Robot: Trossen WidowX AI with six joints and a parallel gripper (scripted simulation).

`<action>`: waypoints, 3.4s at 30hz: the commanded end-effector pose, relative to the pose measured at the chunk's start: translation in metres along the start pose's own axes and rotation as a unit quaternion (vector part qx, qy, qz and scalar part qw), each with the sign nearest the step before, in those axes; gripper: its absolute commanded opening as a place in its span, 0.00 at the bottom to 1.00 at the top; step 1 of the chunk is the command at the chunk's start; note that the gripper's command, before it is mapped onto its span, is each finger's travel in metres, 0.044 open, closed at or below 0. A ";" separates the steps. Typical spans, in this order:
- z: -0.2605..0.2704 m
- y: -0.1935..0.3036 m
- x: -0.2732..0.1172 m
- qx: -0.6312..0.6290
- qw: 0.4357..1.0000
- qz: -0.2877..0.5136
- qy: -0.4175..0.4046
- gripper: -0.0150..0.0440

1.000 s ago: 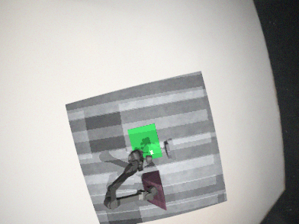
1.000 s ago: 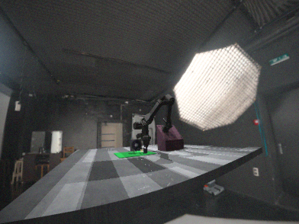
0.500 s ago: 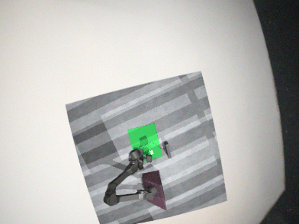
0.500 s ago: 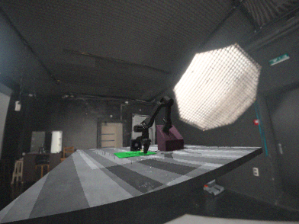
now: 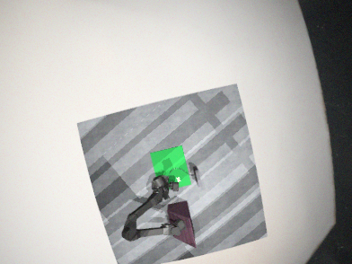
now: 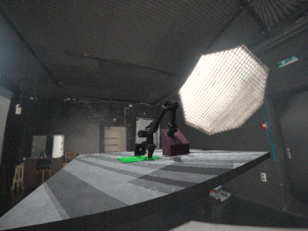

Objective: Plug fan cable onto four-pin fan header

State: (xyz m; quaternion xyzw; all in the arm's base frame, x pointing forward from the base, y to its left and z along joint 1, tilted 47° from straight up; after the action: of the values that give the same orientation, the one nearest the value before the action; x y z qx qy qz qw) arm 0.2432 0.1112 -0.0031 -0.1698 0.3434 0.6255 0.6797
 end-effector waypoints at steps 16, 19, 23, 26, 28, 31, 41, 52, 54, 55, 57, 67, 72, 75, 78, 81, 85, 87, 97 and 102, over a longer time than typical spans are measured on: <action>0.001 -0.002 -0.042 0.002 1.000 0.000 0.003 0.25; 0.001 -0.001 -0.050 0.003 1.000 0.000 0.003 0.25; -0.011 -0.007 -0.050 -0.022 1.000 -0.001 0.005 0.25; -0.033 -0.016 -0.050 -0.073 0.997 -0.002 0.008 0.25; -0.049 -0.020 -0.050 -0.106 0.994 -0.001 0.009 0.25; -0.072 -0.025 -0.050 -0.157 0.988 -0.001 0.008 0.25; -0.092 -0.028 -0.049 -0.198 0.980 0.000 0.006 0.25; -0.094 -0.024 -0.051 -0.201 0.980 0.000 0.006 0.25; -0.094 -0.024 -0.051 -0.201 0.980 0.000 0.006 0.25; -0.094 -0.024 -0.051 -0.201 0.980 0.000 0.006 0.25; -0.095 -0.023 -0.051 -0.201 0.980 0.000 0.006 0.25; -0.095 -0.022 -0.045 -0.200 0.980 0.000 0.006 0.25; -0.095 -0.022 -0.028 -0.200 0.980 0.000 0.005 0.25; -0.095 -0.022 -0.028 -0.200 0.980 0.000 0.005 0.25; -0.095 -0.022 -0.028 -0.200 0.980 0.000 0.005 0.25; -0.095 -0.022 -0.028 -0.200 0.980 0.000 0.005 0.25; -0.094 -0.022 -0.028 -0.197 0.980 0.000 0.005 0.25; -0.094 -0.022 -0.028 -0.197 0.980 0.000 0.005 0.25; -0.094 -0.022 -0.028 -0.197 0.980 0.000 0.005 0.25; -0.094 -0.022 -0.026 -0.197 0.980 0.000 0.005 0.25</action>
State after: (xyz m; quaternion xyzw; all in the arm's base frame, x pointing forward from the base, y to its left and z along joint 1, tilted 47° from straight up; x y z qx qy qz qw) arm 0.2414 0.0257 -0.0551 -0.3059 0.2169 0.6803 0.6297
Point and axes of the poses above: the point midway between the two fingers, 35 mm back from their tips, its own x axis out along the fingers, its own z axis across the jaws, y = z × x, the point moved 7 cm from there along -x, back along the fingers, and after that the axes turned 2 degrees about x, right-handed, at the moved point
